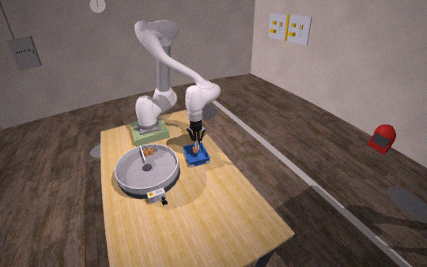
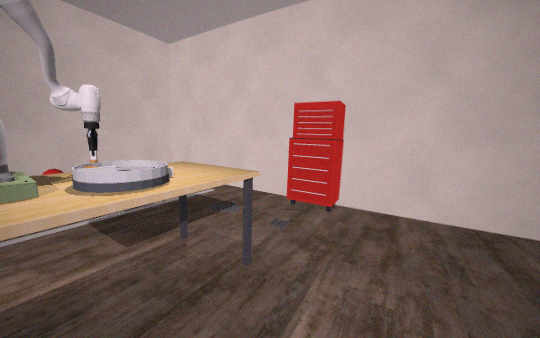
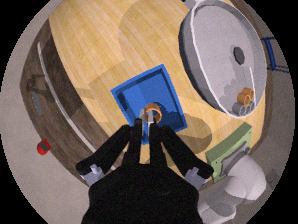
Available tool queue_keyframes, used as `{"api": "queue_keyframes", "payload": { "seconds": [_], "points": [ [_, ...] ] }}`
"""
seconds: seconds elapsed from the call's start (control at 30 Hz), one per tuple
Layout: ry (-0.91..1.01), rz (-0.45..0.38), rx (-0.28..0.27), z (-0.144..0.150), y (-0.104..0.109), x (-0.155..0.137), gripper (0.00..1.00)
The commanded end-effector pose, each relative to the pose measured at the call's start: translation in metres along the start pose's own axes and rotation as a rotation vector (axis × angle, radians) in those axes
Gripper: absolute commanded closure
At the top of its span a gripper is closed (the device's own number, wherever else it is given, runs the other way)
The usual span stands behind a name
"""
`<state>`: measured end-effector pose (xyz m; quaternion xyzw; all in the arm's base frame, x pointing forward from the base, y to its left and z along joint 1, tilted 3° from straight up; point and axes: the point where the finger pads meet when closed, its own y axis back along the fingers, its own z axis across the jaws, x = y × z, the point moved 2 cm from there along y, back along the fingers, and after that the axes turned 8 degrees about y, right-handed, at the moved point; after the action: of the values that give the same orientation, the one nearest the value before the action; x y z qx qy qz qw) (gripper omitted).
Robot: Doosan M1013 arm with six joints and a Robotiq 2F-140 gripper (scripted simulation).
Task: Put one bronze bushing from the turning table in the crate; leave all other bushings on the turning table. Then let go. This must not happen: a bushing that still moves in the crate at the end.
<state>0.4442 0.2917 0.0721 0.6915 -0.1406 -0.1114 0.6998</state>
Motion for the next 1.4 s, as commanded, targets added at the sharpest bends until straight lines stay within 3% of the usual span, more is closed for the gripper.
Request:
{"api": "queue_keyframes", "payload": {
  "seconds": [0.0, 0.57, 1.37],
  "points": [
    [0.003, 0.0, -0.006, 0.005, -0.003, 0.001, 1.0],
    [0.003, 0.0, -0.006, 0.005, -0.006, 0.001, 1.0],
    [0.003, 0.0, -0.006, 0.005, -0.039, 0.002, 1.0]
  ]
}}
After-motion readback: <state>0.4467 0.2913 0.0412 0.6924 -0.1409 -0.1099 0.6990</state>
